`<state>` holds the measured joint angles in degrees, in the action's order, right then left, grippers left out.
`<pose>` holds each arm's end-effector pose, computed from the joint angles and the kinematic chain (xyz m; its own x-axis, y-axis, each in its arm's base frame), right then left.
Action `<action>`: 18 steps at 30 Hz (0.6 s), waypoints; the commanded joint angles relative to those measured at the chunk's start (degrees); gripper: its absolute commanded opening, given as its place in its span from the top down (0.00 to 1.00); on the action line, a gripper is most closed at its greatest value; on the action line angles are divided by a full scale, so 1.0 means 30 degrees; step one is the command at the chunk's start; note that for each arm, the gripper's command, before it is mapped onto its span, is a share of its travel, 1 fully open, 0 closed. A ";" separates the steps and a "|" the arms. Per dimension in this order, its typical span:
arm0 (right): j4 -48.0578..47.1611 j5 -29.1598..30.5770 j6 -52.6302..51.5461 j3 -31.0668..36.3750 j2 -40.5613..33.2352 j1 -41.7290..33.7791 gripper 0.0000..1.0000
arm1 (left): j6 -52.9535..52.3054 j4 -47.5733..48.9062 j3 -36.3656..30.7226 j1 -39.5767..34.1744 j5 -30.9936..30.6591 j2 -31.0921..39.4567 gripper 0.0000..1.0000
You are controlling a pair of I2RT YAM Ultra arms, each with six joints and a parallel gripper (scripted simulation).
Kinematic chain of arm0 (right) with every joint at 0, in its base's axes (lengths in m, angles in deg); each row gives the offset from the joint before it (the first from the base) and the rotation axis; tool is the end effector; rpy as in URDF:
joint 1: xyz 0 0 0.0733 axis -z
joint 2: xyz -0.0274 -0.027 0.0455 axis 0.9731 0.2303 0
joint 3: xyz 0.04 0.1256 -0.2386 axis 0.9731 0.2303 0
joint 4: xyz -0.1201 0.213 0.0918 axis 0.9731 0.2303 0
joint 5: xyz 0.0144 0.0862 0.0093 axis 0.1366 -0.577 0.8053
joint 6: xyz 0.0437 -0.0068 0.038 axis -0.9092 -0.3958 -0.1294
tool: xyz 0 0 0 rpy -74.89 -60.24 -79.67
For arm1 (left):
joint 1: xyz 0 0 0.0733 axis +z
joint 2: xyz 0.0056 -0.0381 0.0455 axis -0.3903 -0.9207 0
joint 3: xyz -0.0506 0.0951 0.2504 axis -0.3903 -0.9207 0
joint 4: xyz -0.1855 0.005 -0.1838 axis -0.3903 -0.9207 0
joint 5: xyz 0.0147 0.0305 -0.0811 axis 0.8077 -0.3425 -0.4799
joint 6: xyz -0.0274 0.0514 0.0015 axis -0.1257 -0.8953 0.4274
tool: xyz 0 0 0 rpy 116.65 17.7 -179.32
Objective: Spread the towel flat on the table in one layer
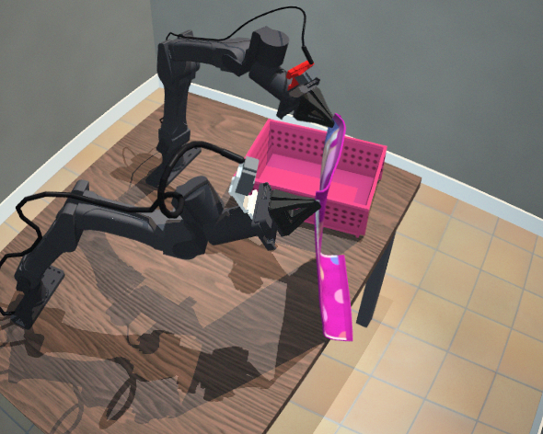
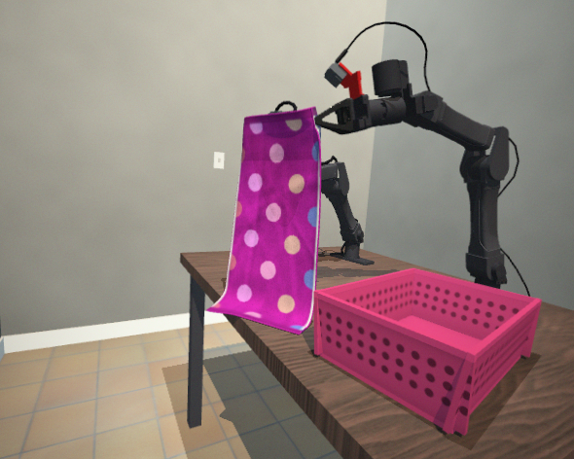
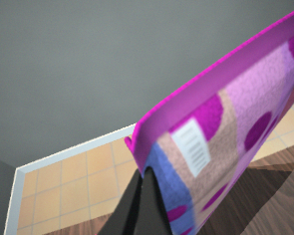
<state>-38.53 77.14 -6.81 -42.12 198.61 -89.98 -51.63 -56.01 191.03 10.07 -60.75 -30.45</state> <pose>0.5414 0.1292 0.3669 0.4216 0.0998 -0.9013 -0.2340 0.9722 -0.0018 0.3976 -0.0900 0.4655 -0.2378 0.0531 -0.9699 0.2213 0.9752 -0.0008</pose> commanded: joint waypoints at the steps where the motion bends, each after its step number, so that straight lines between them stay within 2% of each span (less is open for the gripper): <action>1: 0.0724 0.0181 -0.0034 0.0682 -0.1327 0.0093 1.00 | -0.0044 -0.0624 0.0238 -0.0270 0.0058 0.0826 1.00; 2: 0.1514 0.0166 -0.0026 0.1842 -0.2278 0.0038 1.00 | -0.0051 -0.1318 -0.0324 -0.0377 0.0051 0.0980 1.00; 4: 0.1639 0.0172 -0.0028 0.2004 -0.2439 0.0037 1.00 | -0.0042 -0.1291 -0.0133 -0.0385 0.0060 0.1018 1.00; 5: 0.2733 0.0153 -0.0016 0.3124 -0.3457 -0.0028 1.00 | -0.0047 -0.2095 -0.0454 -0.0514 0.0052 0.1191 1.00; 7: 0.2934 0.0160 -0.0019 0.3256 -0.3630 -0.0030 1.00 | -0.0037 -0.2071 -0.0375 -0.0525 0.0061 0.1239 1.00; 8: 0.4101 0.0139 -0.0005 0.4285 -0.4607 -0.0106 1.00 | -0.0043 -0.2978 -0.0587 -0.0675 0.0049 0.1411 1.00; 12: 0.4398 0.0153 -0.0011 0.4481 -0.4871 -0.0111 1.00 | -0.0020 -0.2944 -0.0298 -0.0499 0.0077 0.1494 1.00; 13: 0.5905 0.0128 0.0010 0.5325 -0.5834 -0.0197 1.00 | -0.0035 -0.3972 -0.0727 -0.0865 0.0051 0.1640 1.00; 15: 0.6069 0.0137 0.0006 0.5380 -0.5943 -0.0201 1.00 | -0.0028 -0.3967 -0.0779 -0.0872 0.0056 0.1671 1.00; 16: 0.7610 0.0182 0.0041 0.6109 -0.6829 -0.0248 1.00 | -0.0041 -0.4909 -0.0929 -0.1064 0.0038 0.1868 1.00; 18: 1.1154 0.0108 0.0047 0.3931 -0.7126 -0.0200 1.00 | -0.0023 -0.4887 -0.1029 -0.1084 0.0053 0.1926 1.00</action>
<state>-17.22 77.14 -6.81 -25.98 181.41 -90.14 -51.63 -67.45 188.65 7.49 -60.75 -26.84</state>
